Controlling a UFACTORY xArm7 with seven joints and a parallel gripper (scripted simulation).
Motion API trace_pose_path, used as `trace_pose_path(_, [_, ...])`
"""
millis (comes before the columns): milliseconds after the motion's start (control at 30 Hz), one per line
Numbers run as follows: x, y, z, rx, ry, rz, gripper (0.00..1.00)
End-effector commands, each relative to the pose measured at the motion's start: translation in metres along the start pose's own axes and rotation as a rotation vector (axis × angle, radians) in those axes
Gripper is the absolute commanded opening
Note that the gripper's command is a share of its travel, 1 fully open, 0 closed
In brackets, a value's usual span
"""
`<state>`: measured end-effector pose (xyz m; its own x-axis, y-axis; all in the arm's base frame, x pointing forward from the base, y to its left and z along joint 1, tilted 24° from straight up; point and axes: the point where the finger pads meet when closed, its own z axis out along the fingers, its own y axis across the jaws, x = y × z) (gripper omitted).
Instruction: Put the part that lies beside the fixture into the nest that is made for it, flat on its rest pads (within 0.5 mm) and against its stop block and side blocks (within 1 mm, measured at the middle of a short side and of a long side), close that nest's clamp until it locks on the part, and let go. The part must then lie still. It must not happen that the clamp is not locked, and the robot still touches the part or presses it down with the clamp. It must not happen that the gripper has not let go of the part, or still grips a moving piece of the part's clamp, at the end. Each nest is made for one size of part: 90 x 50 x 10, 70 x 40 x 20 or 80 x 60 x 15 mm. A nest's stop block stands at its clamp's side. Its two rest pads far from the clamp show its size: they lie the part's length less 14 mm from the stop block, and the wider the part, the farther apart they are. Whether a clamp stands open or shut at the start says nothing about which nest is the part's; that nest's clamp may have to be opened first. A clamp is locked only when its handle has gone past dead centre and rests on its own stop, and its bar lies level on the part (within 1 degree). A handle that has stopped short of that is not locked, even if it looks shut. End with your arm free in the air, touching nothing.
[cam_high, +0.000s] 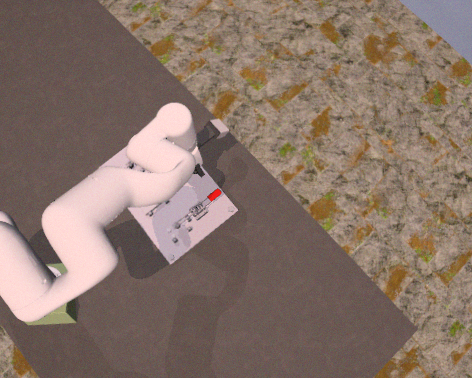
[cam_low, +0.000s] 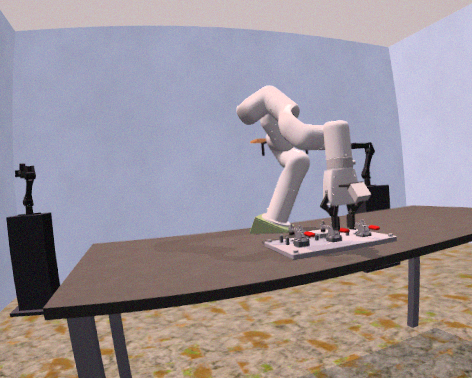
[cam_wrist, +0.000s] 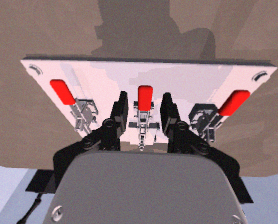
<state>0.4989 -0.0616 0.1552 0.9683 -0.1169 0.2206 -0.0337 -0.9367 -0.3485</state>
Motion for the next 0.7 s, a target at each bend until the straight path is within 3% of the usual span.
trace_pose_path(0, [0.001, 0.000, -0.019, 0.000, 0.003, 0.000, 0.47])
trace_pose_path(267, [0.001, 0.000, -0.035, 0.000, 0.003, 0.000, 0.47])
trace_pose_path(667, [0.001, 0.000, -0.036, 0.000, 0.003, 0.000, 0.47])
